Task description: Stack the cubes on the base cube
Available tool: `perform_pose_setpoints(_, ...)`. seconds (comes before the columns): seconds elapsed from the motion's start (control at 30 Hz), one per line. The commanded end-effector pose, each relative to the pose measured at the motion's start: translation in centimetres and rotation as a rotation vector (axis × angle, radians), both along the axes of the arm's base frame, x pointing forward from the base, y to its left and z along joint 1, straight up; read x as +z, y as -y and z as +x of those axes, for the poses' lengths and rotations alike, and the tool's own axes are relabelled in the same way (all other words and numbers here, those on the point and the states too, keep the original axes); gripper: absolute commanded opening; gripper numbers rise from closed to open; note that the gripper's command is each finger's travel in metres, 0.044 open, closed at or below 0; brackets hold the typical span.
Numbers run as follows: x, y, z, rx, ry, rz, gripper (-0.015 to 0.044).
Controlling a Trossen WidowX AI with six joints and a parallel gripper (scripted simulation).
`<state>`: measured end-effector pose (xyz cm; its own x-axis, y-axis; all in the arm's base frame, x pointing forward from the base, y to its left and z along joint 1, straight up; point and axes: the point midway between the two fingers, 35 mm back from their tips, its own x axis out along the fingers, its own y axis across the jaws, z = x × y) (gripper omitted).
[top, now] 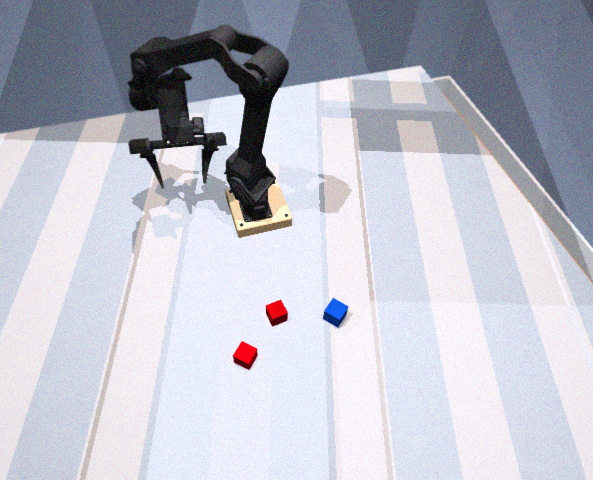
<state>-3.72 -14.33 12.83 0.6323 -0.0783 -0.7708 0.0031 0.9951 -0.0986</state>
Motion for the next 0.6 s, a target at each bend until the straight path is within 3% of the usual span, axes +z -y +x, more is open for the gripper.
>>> perform_pose_setpoints(0.0,0.0,0.0,0.0,0.0,-0.001,0.004,0.0374)
perform_pose_setpoints(0.13,0.0,0.8,0.6,0.005,-0.026,0.081,0.0269)
perform_pose_setpoints(0.57,-0.2,3.8,3.8,-0.01,-0.185,0.321,0.0265)
